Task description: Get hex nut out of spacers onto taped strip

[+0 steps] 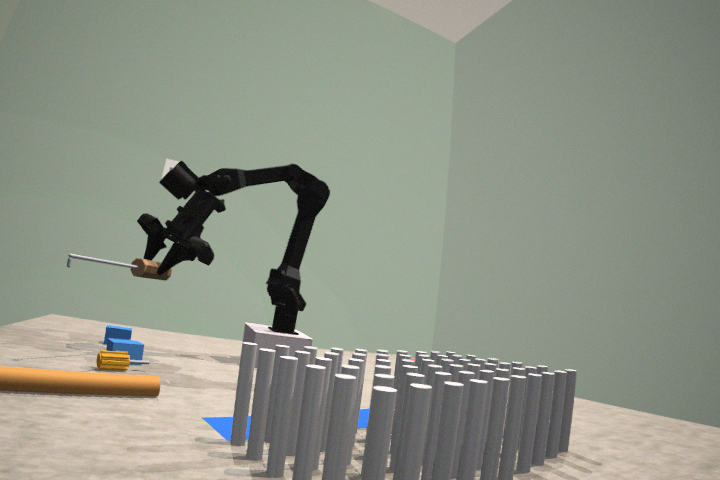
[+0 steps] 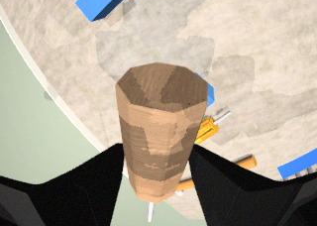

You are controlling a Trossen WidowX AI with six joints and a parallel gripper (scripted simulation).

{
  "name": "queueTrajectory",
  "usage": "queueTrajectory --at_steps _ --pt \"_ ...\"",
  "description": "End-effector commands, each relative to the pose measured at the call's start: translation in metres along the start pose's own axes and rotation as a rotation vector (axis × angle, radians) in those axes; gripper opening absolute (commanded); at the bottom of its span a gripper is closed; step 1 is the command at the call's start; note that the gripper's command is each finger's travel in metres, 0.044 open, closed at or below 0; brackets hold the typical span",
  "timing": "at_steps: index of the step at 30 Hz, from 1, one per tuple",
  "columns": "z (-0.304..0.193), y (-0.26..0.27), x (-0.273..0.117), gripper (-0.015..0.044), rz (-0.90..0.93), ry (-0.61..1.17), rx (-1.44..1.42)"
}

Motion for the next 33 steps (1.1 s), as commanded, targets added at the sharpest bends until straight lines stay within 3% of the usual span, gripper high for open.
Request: queueTrajectory --at_steps 1,7,33 --pt "0.008 0.021 -0.001 0.0 0.03 -0.006 0.046" --pt "0.023 0.043 -0.001 0.0 0.059 -0.023 0.112" --pt "0.028 0.042 0.025 0.0 0.059 -0.023 0.112"
Point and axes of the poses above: the point midway between the two fingers, 35 mm back from their tips, its own x axis out along the fingers, its own y axis across the jaws, z = x × y, the point moved 4 cm from there along -x, back along the fingers, and after that the axes turned 4 degrees about -x, right-handed, at the moved point
